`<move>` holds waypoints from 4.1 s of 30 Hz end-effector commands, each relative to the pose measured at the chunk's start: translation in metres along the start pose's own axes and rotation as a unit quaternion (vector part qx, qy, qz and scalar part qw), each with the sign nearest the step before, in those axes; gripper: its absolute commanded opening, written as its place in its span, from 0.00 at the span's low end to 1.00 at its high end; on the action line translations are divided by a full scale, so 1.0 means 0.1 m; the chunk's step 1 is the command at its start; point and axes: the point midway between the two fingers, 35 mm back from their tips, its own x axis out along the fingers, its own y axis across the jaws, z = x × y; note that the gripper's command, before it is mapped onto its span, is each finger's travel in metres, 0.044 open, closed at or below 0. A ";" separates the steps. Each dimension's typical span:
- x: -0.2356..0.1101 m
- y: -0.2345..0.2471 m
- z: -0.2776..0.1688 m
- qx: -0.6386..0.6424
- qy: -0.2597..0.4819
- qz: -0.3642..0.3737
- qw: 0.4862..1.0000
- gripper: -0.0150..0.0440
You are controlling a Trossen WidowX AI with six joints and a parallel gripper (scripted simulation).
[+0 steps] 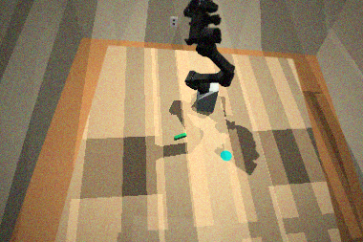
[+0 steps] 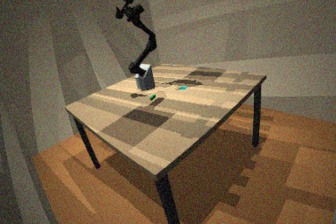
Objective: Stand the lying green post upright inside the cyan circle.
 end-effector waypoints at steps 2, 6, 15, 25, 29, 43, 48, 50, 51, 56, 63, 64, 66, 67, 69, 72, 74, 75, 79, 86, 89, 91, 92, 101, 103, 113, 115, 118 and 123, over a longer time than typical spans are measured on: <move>0.00 -0.01 -0.02 -0.011 0.005 0.001 1.000 0.84; 0.04 -0.16 -0.18 -0.069 0.034 -0.009 0.997 0.67; 0.43 -1.22 -0.67 -0.138 0.109 -0.131 0.976 0.65; 0.38 -2.40 -1.22 -0.204 0.212 -0.254 0.921 0.65; 0.22 -2.83 -1.42 -0.227 0.258 -0.297 0.891 0.65; -0.84 -4.03 -1.96 -0.292 0.428 -0.412 0.749 0.65; -1.36 -4.30 -2.07 -0.310 0.491 -0.437 0.687 0.65; -1.58 -4.38 -2.09 -0.316 0.515 -0.445 0.660 0.65; -1.69 -4.41 -2.10 -0.319 0.528 -0.448 0.647 0.65; -2.25 -4.53 -2.12 -0.332 0.588 -0.459 0.577 0.65; -3.04 -4.55 -2.03 -0.346 0.668 -0.459 0.473 0.65; -3.15 -4.54 -2.00 -0.348 0.678 -0.457 0.458 0.65; -3.37 -4.51 -1.95 -0.351 0.700 -0.453 0.427 0.65; -3.47 -4.49 -1.92 -0.352 0.710 -0.450 0.412 0.65; -3.68 -4.44 -1.85 -0.355 0.730 -0.443 0.381 0.65; -3.97 -4.36 -1.73 -0.358 0.759 -0.430 0.334 0.65; -4.16 -4.29 -1.64 -0.359 0.777 -0.419 0.303 0.65; -4.24 -4.25 -1.59 -0.360 0.785 -0.413 0.288 0.65; -4.57 -4.09 -1.37 -0.362 0.818 -0.386 0.226 0.65; -5.02 -3.77 -0.92 -0.364 0.864 -0.325 0.121 0.65; -5.17 -3.63 -0.71 -0.364 0.880 -0.294 0.078 0.65; -5.25 -3.53 -0.56 -0.365 0.889 -0.272 0.050 0.65; -5.29 -3.49 -0.49 -0.364 0.893 -0.261 0.037 0.65; -5.48 -3.11 0.20 -0.364 0.917 -0.145 -0.078 0.65; -5.49 -3.03 0.35 -0.364 0.919 -0.117 -0.100 0.65; -5.42 -2.79 1.02 -0.364 0.911 0.023 -0.191 0.65; -5.41 -2.78 1.03 -0.364 0.911 0.025 -0.193 0.65; -5.43 -2.79 1.04 -0.364 0.911 0.025 -0.193 0.65; -5.87 -3.13 1.24 -0.362 0.911 0.023 -0.196 0.65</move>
